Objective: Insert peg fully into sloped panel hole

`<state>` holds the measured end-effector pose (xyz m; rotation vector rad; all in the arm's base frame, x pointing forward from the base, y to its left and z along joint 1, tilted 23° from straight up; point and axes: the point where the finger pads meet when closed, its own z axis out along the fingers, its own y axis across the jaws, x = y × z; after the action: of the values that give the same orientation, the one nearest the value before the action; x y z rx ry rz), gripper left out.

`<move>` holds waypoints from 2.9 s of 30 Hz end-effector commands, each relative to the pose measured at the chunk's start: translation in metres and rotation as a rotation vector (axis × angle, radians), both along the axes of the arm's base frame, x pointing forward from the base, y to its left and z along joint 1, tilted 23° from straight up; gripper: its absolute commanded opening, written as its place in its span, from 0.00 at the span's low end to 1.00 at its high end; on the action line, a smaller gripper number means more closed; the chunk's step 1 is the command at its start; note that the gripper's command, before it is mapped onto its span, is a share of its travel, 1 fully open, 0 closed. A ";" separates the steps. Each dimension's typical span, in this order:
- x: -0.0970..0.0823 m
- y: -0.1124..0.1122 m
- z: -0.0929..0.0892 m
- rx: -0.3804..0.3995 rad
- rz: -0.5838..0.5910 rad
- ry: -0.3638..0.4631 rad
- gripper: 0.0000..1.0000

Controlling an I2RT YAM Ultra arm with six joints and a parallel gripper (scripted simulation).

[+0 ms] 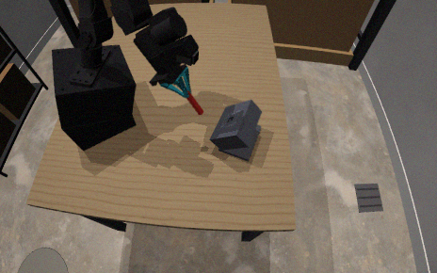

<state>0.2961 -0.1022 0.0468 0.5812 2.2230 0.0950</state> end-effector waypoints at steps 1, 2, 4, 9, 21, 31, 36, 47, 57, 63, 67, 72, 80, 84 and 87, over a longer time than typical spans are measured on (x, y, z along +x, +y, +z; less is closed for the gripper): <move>0.004 -0.001 0.013 -0.026 -0.021 -0.069 0.00; 0.004 0.000 0.014 -0.027 -0.021 -0.077 0.00; 0.004 0.002 0.016 -0.028 -0.022 -0.093 0.00; 0.004 0.005 0.019 -0.030 -0.024 -0.117 0.00; 0.003 0.017 0.031 -0.032 -0.029 -0.216 0.00; 0.007 0.015 0.033 -0.031 -0.031 -0.219 0.00; 0.010 0.014 0.032 -0.031 -0.031 -0.219 0.00; 0.017 0.012 0.030 -0.031 -0.031 -0.219 0.00; 0.026 0.010 0.028 -0.031 -0.032 -0.219 0.00; 0.030 0.009 0.027 -0.031 -0.032 -0.219 0.00; 0.034 0.008 0.026 -0.031 -0.032 -0.220 0.00; 0.038 0.007 0.025 -0.031 -0.032 -0.220 0.00; 0.044 0.006 0.023 -0.031 -0.032 -0.220 0.00; 0.048 0.005 0.022 -0.031 -0.032 -0.220 0.00; 0.051 0.004 0.021 -0.031 -0.032 -0.220 0.00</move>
<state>0.3342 -0.0931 0.0566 0.5699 2.0418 0.1159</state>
